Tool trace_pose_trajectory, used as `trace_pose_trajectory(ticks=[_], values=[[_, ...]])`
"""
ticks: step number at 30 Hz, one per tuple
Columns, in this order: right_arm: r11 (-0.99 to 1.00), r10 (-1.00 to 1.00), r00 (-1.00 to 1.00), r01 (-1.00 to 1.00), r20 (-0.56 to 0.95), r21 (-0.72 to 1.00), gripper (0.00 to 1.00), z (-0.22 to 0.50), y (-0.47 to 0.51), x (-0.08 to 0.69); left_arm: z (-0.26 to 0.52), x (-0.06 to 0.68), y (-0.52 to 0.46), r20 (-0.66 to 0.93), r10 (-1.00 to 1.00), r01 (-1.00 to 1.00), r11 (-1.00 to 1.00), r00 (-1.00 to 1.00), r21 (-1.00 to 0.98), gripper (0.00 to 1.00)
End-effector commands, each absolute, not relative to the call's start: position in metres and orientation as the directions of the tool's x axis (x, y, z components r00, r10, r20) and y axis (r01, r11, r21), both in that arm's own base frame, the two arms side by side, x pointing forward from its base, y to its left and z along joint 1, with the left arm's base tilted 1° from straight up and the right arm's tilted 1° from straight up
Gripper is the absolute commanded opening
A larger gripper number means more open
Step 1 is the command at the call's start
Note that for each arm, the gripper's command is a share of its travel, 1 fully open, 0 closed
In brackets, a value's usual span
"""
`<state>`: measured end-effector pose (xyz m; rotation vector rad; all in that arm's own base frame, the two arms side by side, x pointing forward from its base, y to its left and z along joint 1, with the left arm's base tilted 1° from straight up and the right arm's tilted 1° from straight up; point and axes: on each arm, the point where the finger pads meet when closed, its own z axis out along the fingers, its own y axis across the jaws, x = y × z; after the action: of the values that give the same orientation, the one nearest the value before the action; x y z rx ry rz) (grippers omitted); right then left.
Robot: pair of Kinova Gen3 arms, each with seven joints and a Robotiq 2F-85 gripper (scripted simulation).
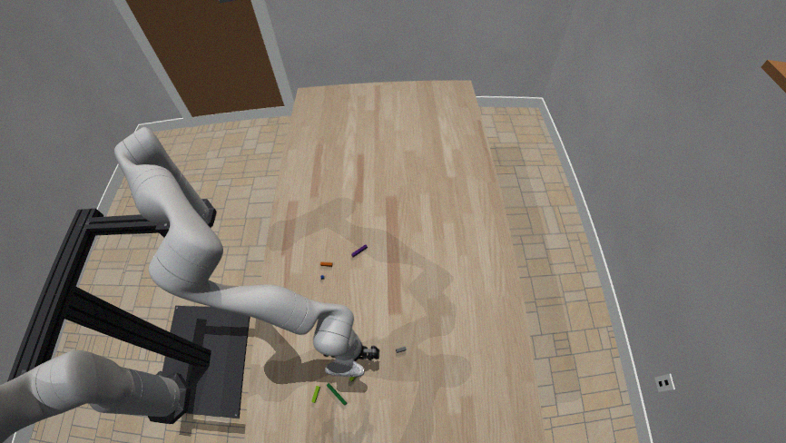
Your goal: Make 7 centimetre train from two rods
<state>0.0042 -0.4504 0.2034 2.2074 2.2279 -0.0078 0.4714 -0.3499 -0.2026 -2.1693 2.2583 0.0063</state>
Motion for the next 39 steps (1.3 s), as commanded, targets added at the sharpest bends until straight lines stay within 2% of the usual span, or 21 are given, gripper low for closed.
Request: trace_pose_trajectory(ticks=[1,12,16,39], values=[[0.009,1.000,-0.009,1.000,-0.009,0.000,1.000,0.204,-0.451,0.004,-0.201,0.471,-0.352,-0.009,-0.998,-0.998,0.057,-0.057,-0.006,1.000],[0.009,1.000,-0.009,1.000,-0.009,0.000,1.000,0.204,-0.451,0.004,-0.202,0.418,-0.407,-0.011,-0.835,-0.835,0.551,-0.551,0.000,1.000],[0.009,1.000,-0.009,1.000,-0.009,0.000,1.000,0.204,-0.451,0.004,-0.202,0.403,-0.422,-0.010,-0.746,-0.746,0.666,-0.666,0.000,1.000],[0.009,1.000,-0.009,1.000,-0.009,0.000,1.000,0.204,-0.451,0.004,-0.202,0.399,-0.426,-0.010,-0.718,-0.718,0.696,-0.696,0.000,1.000]])
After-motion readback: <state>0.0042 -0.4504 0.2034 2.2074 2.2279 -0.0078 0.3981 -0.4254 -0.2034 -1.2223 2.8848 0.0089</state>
